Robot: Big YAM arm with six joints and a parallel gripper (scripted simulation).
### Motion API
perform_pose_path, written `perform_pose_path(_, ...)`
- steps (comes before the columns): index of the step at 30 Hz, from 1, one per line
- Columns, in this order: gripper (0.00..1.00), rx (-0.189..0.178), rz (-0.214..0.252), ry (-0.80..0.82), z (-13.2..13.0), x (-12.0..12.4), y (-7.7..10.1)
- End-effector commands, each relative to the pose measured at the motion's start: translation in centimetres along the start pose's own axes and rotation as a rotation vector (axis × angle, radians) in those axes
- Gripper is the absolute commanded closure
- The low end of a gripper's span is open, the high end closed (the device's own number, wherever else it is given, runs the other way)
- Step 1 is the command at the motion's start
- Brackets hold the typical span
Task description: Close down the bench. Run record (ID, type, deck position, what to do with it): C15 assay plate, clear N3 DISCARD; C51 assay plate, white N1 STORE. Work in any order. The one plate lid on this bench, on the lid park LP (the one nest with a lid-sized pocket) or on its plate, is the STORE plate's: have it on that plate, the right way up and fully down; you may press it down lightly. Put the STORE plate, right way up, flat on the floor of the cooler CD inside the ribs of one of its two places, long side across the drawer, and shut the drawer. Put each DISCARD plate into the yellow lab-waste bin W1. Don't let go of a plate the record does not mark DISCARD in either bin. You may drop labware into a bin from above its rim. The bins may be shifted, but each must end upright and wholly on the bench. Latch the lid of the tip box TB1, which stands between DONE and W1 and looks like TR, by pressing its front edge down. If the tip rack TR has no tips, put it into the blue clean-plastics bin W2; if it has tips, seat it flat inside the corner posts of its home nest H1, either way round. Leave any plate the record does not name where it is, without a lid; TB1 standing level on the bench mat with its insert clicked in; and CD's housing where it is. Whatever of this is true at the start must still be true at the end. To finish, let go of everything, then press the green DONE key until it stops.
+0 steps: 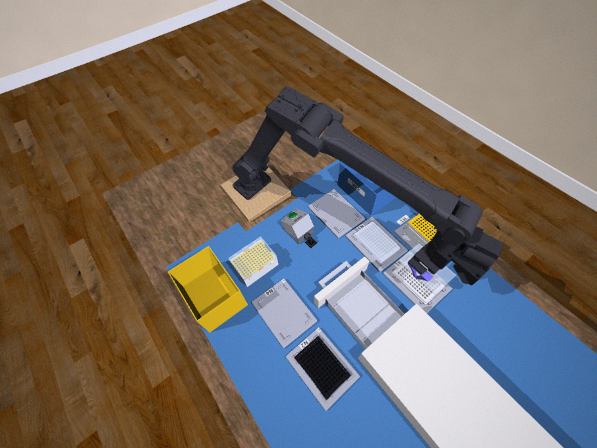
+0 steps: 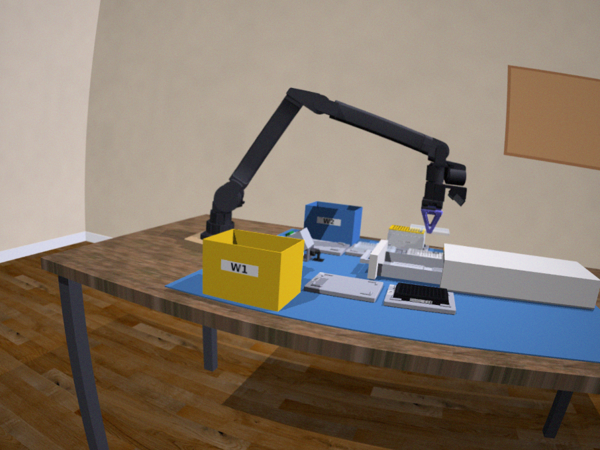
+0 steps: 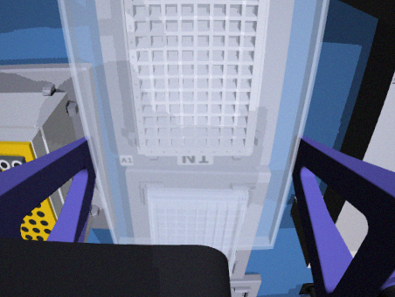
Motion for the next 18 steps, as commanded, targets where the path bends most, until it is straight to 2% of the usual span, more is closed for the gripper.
perform_pose_path(1, 1.00, -0.012, -0.020, -0.008, -0.4, -1.2, -0.2)
perform_pose_path(10, 1.00, -0.007, -0.011, -0.007, -0.6, -0.9, -1.6)
perform_pose_path(12, 1.00, -0.013, -0.021, -0.008, -0.4, -1.2, -1.5)
perform_pose_path(15, 1.00, -0.007, -0.011, -0.007, -0.6, -0.9, -2.3)
perform_pose_path(18, 1.00, -0.013, -0.021, -0.008, -0.4, -1.2, -2.1)
Point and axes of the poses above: the point where the finger pads meet when closed, its own y axis back along the fingers, its own z axis across the jaws, x = y × z, the point moved 4 cm from there along y, back along the fingers, and after that the axes turned 11 degrees about -y, right-handed, at the moved point
